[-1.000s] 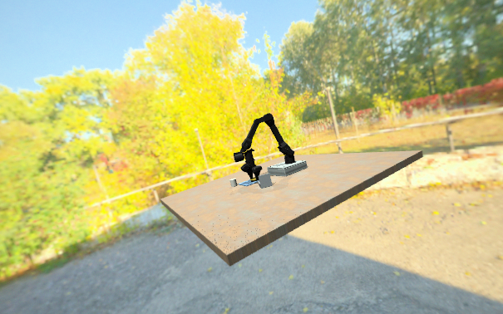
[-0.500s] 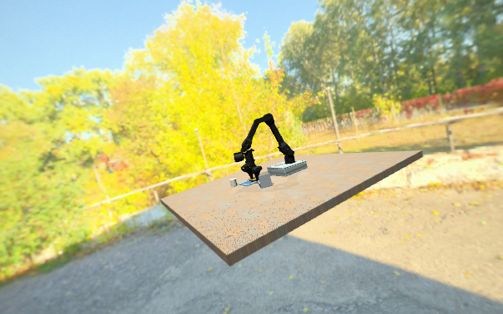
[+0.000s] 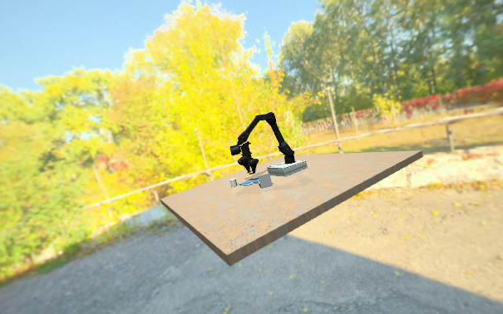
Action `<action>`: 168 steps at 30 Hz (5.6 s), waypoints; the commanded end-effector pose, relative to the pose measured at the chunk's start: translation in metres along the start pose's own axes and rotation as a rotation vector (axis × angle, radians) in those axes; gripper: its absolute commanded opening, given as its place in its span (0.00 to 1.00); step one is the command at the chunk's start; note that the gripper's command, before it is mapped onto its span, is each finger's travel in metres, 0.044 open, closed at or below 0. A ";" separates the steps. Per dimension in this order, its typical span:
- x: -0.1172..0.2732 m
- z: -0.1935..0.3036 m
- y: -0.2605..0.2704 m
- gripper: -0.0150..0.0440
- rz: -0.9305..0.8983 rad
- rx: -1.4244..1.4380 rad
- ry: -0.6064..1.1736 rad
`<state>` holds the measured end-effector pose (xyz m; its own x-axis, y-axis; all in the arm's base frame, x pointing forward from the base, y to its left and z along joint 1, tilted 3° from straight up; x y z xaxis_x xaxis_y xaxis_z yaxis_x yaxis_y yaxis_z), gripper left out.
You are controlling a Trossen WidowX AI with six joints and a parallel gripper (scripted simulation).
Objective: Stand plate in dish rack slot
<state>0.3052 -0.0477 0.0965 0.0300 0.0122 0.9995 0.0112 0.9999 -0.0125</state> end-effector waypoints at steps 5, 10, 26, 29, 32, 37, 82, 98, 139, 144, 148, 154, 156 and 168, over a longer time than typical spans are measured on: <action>0.044 -0.004 0.000 0.25 0.001 -0.002 -0.011; 0.066 -0.005 -0.001 0.25 0.001 -0.002 -0.011; 0.117 -0.002 -0.001 0.25 0.001 -0.002 -0.011; 0.117 0.002 0.009 0.25 0.000 -0.049 -0.011; 0.117 0.010 0.028 0.25 -0.002 -0.147 -0.011; 0.116 0.027 0.057 0.25 -0.004 -0.311 -0.009; 0.010 0.010 0.076 0.25 -0.648 0.257 -0.219; -0.021 0.016 0.070 0.25 -0.856 0.575 -0.555; -0.065 0.043 0.064 0.25 -0.930 0.920 -1.138; -0.073 0.043 0.068 0.25 -0.921 0.930 -1.150; -0.075 0.043 0.068 0.25 -0.919 0.932 -1.152; -0.095 0.043 0.068 0.25 -0.915 0.938 -1.158; -0.095 0.043 0.068 0.25 -0.915 0.938 -1.158; -0.090 0.042 0.067 0.25 -0.917 0.935 -1.155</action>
<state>0.2618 0.0191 0.0064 -0.3273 -0.9271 0.1828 -0.9284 0.3515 0.1204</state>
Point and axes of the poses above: the point midway between the two fingers, 35 mm back from their tips, its own x axis back along the fingers, its own y axis across the jaws, z = x × y, the point moved 6 cm from there along x, back along the fingers, and after that the axes turned 7 degrees about -x, right-handed, at the moved point
